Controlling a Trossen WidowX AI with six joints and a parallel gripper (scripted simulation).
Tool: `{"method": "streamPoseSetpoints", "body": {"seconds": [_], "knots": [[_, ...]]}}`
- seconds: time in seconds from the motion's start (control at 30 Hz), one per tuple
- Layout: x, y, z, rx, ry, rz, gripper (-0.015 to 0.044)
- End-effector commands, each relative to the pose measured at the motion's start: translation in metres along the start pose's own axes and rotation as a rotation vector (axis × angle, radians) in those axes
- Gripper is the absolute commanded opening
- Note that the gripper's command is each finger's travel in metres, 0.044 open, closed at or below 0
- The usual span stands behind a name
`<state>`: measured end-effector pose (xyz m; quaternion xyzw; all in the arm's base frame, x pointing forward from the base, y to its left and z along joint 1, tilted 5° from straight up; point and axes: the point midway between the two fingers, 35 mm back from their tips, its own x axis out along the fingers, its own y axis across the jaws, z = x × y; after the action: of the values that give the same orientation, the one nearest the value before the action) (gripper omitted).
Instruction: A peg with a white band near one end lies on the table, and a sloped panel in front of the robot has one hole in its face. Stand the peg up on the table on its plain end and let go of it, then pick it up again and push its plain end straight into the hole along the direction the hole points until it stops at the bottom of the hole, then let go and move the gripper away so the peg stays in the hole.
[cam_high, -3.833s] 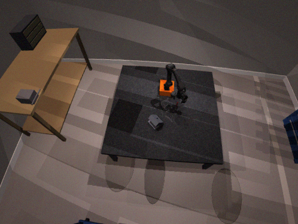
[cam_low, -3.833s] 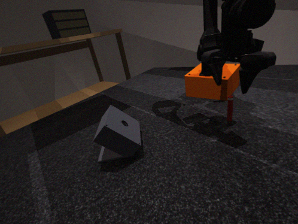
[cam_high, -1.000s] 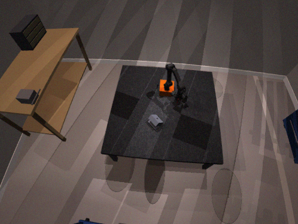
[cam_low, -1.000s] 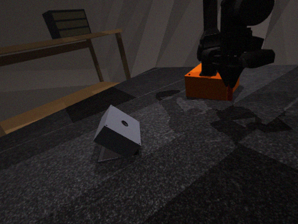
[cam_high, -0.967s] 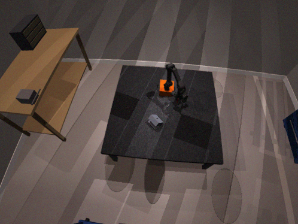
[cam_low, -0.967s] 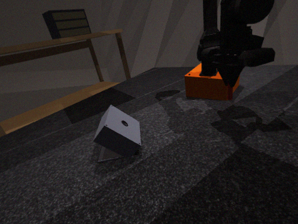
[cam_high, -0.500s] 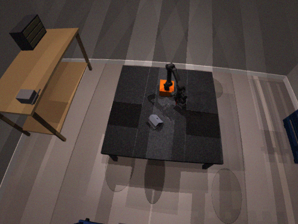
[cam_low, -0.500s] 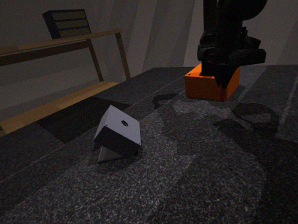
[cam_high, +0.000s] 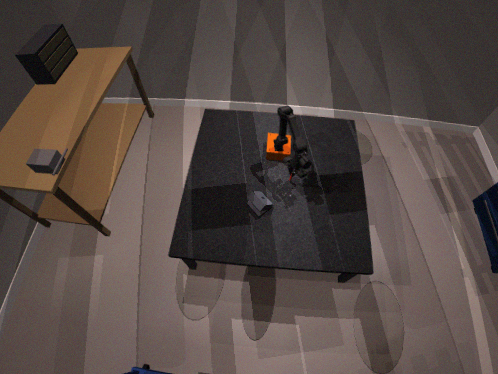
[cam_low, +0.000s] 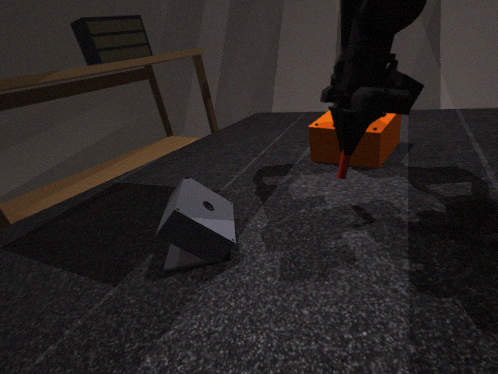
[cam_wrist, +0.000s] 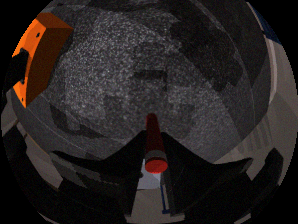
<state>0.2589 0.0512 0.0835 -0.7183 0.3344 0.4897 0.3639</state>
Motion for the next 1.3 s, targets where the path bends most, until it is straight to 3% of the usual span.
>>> {"method": "streamPoseSetpoints", "body": {"seconds": [0.0,1.27], "knots": [[0.003,-0.002,-0.011,0.059,0.050,-0.009,0.0000],[0.008,-0.003,-0.121,0.607,0.504,-0.141,0.0000]]}}
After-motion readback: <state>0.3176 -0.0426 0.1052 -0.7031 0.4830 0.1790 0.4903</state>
